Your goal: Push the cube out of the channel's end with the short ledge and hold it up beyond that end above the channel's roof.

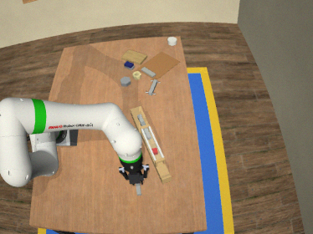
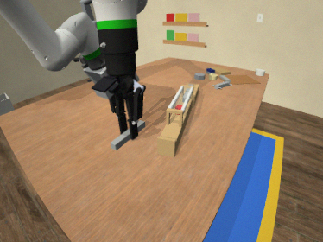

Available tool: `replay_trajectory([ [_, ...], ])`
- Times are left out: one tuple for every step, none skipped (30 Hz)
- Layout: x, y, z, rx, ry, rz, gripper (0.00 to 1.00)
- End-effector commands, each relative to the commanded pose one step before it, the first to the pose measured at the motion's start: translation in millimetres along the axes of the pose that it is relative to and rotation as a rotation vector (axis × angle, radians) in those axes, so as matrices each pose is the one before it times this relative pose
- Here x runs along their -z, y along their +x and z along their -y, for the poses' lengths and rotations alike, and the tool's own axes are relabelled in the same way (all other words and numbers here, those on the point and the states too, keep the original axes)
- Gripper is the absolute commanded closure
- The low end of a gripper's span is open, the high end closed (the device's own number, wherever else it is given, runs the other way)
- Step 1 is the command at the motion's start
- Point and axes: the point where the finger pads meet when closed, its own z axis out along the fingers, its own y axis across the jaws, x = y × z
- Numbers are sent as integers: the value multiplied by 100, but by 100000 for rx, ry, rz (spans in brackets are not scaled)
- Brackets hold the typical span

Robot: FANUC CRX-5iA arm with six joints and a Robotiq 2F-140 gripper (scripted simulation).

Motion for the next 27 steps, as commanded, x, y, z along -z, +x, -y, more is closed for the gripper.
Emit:
replay_trajectory([
  [51,13,59,7,129,-35,70],
  [0,0,0,0,0,0,70],
  [0,0,0,0,0,0,90],
  [0,0,0,0,0,0,90],
  [0,0,0,0,0,0,90],
  [0,0,0,0,0,0,90],
  [0,0,0,0,0,0,90],
  [0,0,0,0,0,0,90],
  [0,0,0,0,0,0,90],
  [0,0,0,0,0,0,90],
  [0,0,0,0,0,0,90],
  [0,0,0,0,0,0,90],
  [0,0,0,0,0,0,90],
  [0,0,0,0,0,0,90],
  [0,0,0,0,0,0,90],
  [0,0,0,0,0,0,90],
  [0,0,0,0,0,0,90],
  [0,0,0,0,0,0,90],
  [0,0,0,0,0,0,90],
  [0,0,0,0,0,0,90],
  [0,0,0,0,0,0,90],
  [0,0,0,0,0,0,90],
  [0,0,0,0,0,0,90],
  [0,0,0,0,0,0,90],
  [0,0,0,0,0,0,90],
  [0,0,0,0,0,0,90],
  [0,0,0,0,0,0,90],
])
